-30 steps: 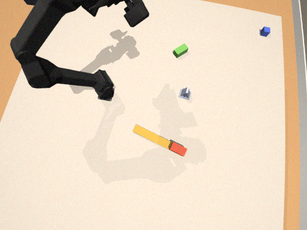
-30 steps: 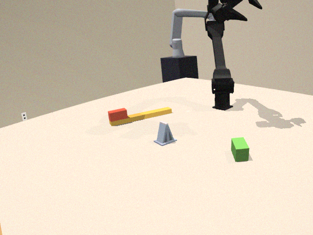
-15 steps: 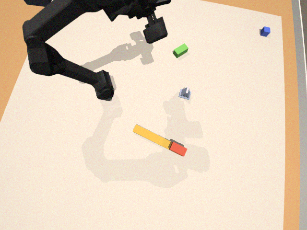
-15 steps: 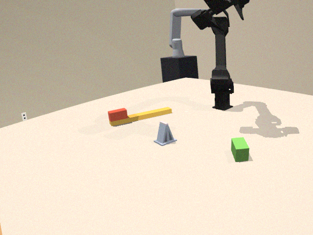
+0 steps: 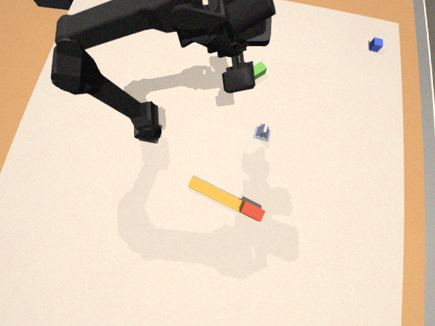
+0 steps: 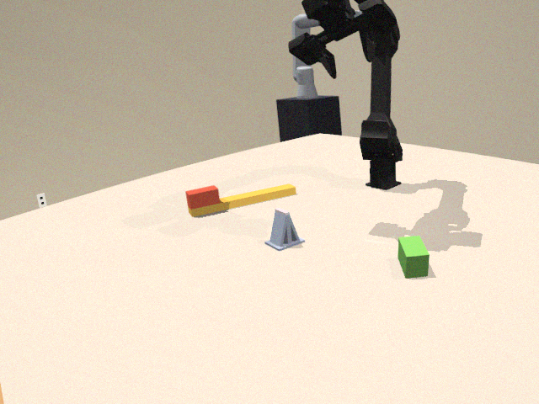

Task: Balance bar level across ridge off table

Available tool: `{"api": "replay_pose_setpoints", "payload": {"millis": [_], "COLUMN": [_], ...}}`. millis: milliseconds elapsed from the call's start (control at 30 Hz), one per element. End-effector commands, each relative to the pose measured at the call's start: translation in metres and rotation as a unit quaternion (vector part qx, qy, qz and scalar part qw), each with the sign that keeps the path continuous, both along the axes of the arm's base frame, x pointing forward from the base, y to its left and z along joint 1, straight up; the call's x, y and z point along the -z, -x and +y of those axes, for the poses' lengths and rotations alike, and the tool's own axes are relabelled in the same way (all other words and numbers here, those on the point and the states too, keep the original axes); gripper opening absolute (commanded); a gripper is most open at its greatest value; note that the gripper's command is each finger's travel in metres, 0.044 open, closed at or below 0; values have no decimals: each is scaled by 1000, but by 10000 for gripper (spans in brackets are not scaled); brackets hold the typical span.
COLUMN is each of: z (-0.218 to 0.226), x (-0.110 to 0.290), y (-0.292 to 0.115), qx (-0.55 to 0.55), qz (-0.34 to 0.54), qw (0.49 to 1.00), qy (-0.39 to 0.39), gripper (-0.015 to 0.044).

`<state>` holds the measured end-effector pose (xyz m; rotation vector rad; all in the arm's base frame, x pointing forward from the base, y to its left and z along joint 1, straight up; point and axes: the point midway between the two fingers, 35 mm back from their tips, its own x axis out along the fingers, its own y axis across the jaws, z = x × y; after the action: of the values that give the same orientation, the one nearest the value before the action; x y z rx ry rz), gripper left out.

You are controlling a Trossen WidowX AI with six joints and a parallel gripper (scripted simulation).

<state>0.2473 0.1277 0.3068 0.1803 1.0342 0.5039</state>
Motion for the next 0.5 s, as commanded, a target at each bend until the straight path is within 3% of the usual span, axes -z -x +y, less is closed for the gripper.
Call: {"api": "replay_pose_setpoints", "payload": {"millis": [0,467], "z": [-20,-87], "x": [14,45], "y": [-16,-54], "qx": [28,116], "qz": [13,46], "qw": [999,988], "qy": [28,89], "gripper": [315,315]}}
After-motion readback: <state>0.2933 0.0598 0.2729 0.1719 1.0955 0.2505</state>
